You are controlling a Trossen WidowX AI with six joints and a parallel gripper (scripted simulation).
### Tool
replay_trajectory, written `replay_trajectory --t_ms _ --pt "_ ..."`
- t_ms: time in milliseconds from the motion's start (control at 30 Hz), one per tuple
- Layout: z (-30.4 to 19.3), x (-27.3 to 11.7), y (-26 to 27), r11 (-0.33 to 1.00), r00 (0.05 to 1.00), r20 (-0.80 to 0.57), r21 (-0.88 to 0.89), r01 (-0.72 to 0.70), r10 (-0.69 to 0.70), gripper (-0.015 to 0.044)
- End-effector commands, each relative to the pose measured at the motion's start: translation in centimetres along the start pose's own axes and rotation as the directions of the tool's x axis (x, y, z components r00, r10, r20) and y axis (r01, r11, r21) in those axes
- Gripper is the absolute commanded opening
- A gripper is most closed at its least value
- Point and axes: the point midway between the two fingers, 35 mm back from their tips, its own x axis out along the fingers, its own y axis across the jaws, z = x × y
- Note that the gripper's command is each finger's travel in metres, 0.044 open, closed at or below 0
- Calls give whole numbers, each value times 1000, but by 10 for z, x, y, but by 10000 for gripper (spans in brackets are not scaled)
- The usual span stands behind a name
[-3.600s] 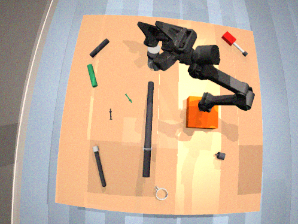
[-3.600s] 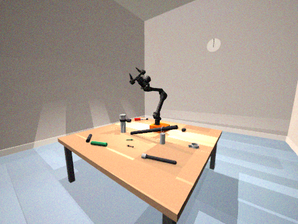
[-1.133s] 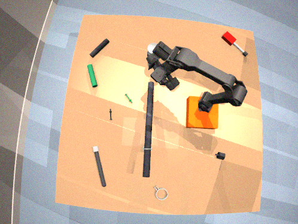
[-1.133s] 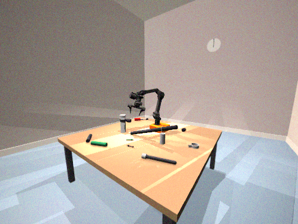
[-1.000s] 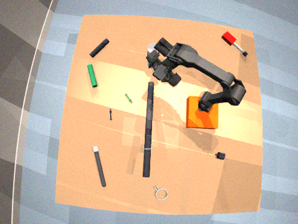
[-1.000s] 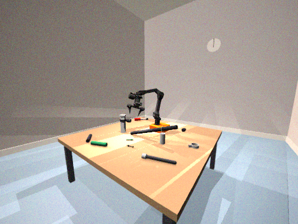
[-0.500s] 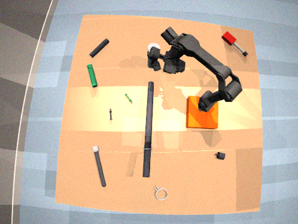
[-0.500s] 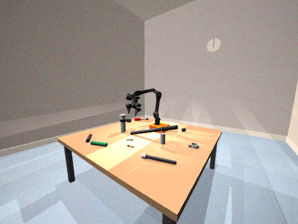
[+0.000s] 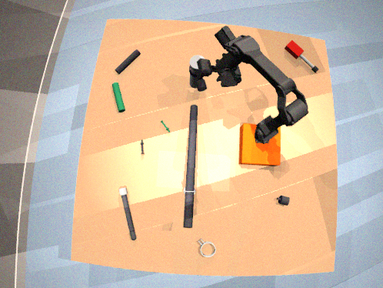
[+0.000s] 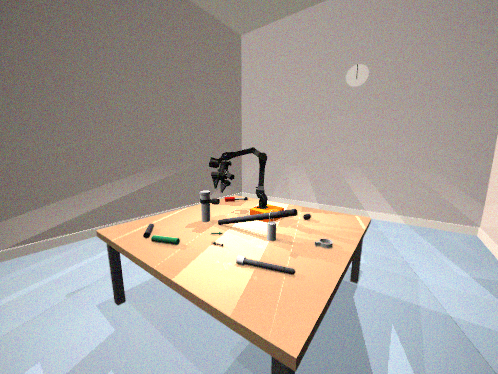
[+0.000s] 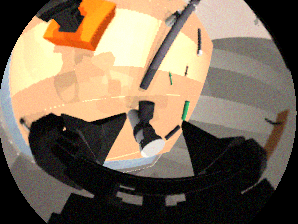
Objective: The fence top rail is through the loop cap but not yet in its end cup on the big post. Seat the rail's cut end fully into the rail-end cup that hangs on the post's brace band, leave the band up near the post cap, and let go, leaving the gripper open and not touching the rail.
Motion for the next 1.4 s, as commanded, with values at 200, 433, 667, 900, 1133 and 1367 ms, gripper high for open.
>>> replay_trajectory --t_ms 200,433,667,900,1133,1367 --pt "-3 26 15 1000 1000 1 -25 8 -8 440" --pt "-2 36 21 1000 1000 1 -25 8 -8 440" --pt "-3 46 20 1000 1000 1 -25 8 -8 440" --pt "-4 58 20 1000 1000 1 -25 8 -8 440" --pt "-5 69 20 1000 1000 1 -26 9 -9 440" --pt "-4 81 20 1000 1000 1 -25 9 -9 440"
